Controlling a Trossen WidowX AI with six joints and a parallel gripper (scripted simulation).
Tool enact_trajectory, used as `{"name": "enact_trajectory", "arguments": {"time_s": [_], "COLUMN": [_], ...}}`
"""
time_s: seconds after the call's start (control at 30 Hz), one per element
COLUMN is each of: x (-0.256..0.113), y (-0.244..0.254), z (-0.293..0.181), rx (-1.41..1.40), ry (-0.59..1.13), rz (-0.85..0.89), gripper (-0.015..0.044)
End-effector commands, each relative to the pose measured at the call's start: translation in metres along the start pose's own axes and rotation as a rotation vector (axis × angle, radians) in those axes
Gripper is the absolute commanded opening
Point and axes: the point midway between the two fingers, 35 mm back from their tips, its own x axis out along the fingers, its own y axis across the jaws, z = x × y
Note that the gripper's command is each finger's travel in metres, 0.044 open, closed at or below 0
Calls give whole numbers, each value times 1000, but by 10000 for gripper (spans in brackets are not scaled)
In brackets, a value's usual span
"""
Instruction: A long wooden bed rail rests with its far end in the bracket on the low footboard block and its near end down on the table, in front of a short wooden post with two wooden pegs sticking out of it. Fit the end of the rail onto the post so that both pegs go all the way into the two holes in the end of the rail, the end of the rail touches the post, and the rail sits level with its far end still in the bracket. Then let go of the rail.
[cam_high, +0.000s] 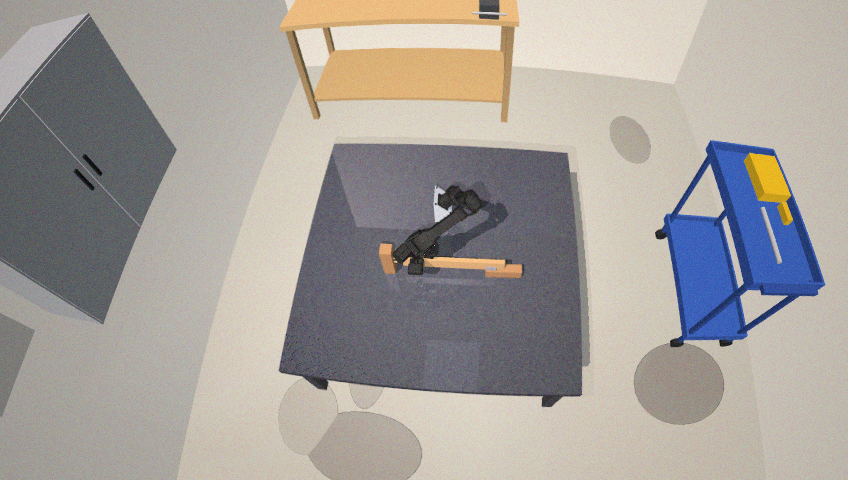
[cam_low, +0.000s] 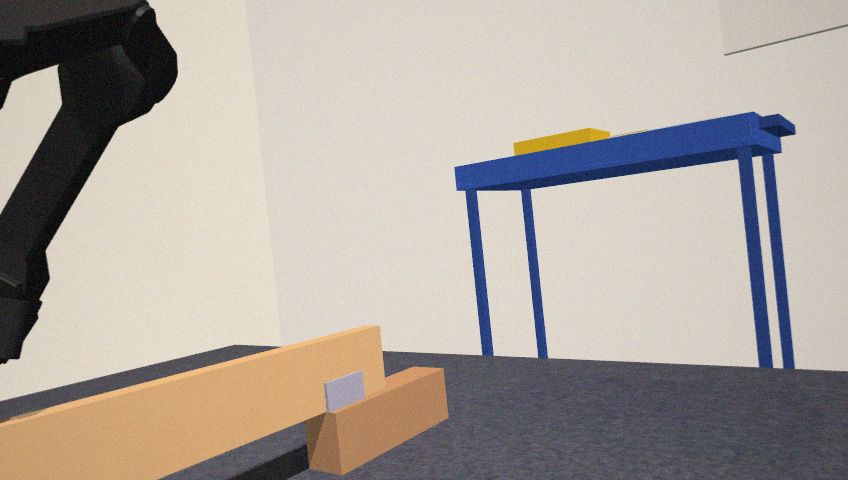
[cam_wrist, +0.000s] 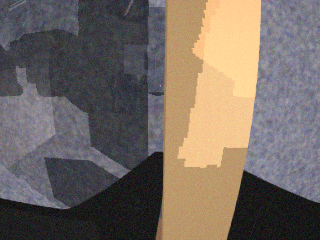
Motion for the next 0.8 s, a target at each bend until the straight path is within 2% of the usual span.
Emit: {"name": "enact_trajectory", "arguments": {"time_s": [0.0,0.77], "x": [-2,-2], "y": [-1,-1], "z": [1,3], "rx": [0,0], "ry": [2,2], "rz": [-5,-5], "gripper": [0,0]}}
